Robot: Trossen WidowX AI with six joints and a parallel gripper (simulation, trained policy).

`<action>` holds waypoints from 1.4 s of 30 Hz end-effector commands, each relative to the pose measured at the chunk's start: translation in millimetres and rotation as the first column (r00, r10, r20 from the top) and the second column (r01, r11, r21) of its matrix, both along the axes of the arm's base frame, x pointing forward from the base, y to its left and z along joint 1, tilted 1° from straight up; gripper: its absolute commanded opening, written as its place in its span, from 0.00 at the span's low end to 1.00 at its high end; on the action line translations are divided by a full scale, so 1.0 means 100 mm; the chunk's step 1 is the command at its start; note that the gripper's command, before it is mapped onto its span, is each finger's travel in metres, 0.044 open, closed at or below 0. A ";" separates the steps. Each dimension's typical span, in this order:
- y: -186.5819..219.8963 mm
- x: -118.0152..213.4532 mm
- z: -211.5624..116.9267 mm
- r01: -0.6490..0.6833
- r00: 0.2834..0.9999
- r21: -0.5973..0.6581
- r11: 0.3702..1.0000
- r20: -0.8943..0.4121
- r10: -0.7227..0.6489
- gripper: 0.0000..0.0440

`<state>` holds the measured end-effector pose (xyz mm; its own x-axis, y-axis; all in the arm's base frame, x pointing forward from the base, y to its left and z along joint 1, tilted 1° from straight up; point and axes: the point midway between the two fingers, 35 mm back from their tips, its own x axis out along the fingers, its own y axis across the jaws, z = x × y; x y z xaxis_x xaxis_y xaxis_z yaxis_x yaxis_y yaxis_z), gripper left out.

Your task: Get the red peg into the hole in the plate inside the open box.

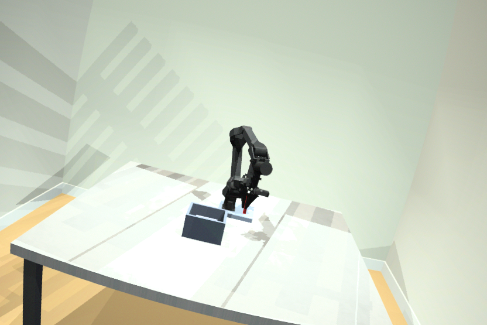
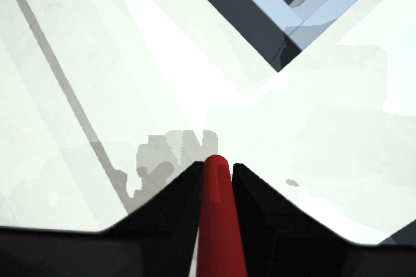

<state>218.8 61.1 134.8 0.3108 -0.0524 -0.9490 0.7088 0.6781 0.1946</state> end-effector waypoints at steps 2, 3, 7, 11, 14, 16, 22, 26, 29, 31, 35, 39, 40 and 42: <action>-0.16 0.12 0.11 0.027 0.999 -0.024 0.999 0.023 -0.027 0.00; -0.20 0.15 0.13 0.035 0.999 -0.026 0.999 0.027 -0.035 0.00; -0.34 0.25 0.18 0.068 0.997 -0.037 0.997 0.042 -0.066 0.00; -0.48 0.34 0.21 0.099 0.994 -0.046 0.994 0.055 -0.096 0.00; -0.58 0.40 0.22 0.122 0.991 -0.053 0.991 0.062 -0.118 0.00; -0.65 0.44 0.22 0.136 0.989 -0.057 0.989 0.066 -0.132 0.00; -0.84 0.55 0.20 0.178 0.982 -0.066 0.982 0.079 -0.173 0.00; -0.96 0.62 0.18 0.206 0.976 -0.069 0.976 0.087 -0.199 0.00; -1.05 0.67 0.15 0.225 0.972 -0.070 0.972 0.090 -0.218 0.00; -1.10 0.71 0.13 0.237 0.969 -0.069 0.969 0.092 -0.230 0.00; -1.21 0.77 0.08 0.257 0.964 -0.066 0.964 0.091 -0.251 0.01; -1.30 0.83 0.04 0.272 0.960 -0.060 0.960 0.085 -0.267 0.01; -1.32 0.84 0.02 0.275 0.959 -0.058 0.960 0.082 -0.270 0.01; -1.35 0.87 -0.01 0.280 0.958 -0.055 0.958 0.076 -0.276 0.02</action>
<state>300.3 -69.0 135.6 0.3357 -0.2112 -0.9180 0.8568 0.4734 0.2044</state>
